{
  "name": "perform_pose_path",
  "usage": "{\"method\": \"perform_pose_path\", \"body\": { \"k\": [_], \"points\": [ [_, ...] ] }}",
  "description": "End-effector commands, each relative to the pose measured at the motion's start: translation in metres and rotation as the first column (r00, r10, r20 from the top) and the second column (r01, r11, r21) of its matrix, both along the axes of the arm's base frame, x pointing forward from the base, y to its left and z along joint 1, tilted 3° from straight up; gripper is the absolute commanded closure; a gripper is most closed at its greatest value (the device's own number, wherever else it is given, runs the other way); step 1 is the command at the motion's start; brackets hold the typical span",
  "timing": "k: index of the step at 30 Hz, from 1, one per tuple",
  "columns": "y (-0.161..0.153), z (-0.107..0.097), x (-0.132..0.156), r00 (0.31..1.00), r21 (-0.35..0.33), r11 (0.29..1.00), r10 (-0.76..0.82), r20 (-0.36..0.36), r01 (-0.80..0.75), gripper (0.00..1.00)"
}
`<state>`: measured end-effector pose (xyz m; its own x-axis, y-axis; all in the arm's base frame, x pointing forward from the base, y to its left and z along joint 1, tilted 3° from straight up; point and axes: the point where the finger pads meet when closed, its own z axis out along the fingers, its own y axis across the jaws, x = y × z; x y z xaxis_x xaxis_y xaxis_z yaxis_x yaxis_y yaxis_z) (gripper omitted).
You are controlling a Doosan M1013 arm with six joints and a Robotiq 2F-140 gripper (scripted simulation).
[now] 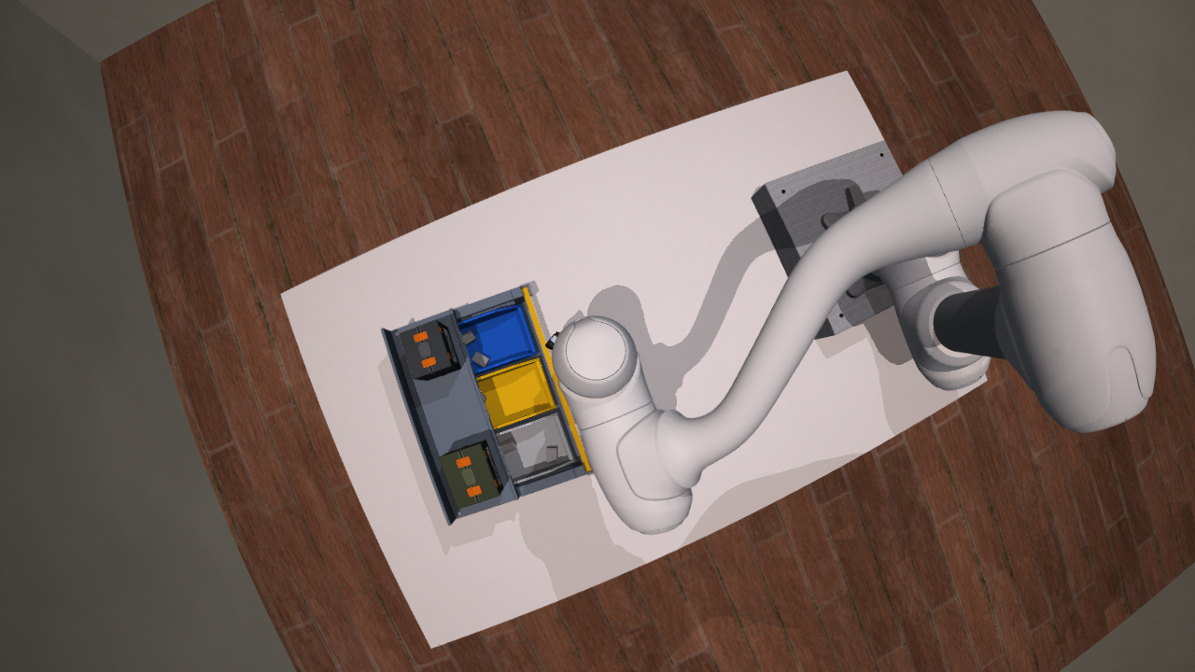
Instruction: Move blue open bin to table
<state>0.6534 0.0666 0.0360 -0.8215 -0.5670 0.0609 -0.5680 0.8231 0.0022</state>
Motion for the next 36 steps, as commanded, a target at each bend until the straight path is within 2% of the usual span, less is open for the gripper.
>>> {"method": "perform_pose_path", "body": {
  "k": [1, 3, 15, 20, 32, 36],
  "points": [
    [0.0000, 0.0001, 0.0000, 0.989, -0.007, 0.989, -0.147, 0.005, 0.147, 0.43],
    [0.0000, 0.0001, 0.0000, 0.969, -0.012, 0.969, -0.249, 0.010, 0.249, 0.43],
    [0.0000, 0.0001, 0.0000, 0.969, -0.012, 0.969, -0.249, 0.010, 0.249, 0.43],
    [0.0000, 0.0001, 0.0000, 0.872, -0.021, 0.872, -0.489, 0.023, 0.489, 0.43],
    [0.0000, 0.0001, 0.0000, 0.872, -0.021, 0.872, -0.489, 0.023, 0.489, 0.43],
    [0.0000, 0.0001, 0.0000, 0.753, -0.025, 0.752, -0.658, 0.034, 0.658, 0.43]
  ]
}}
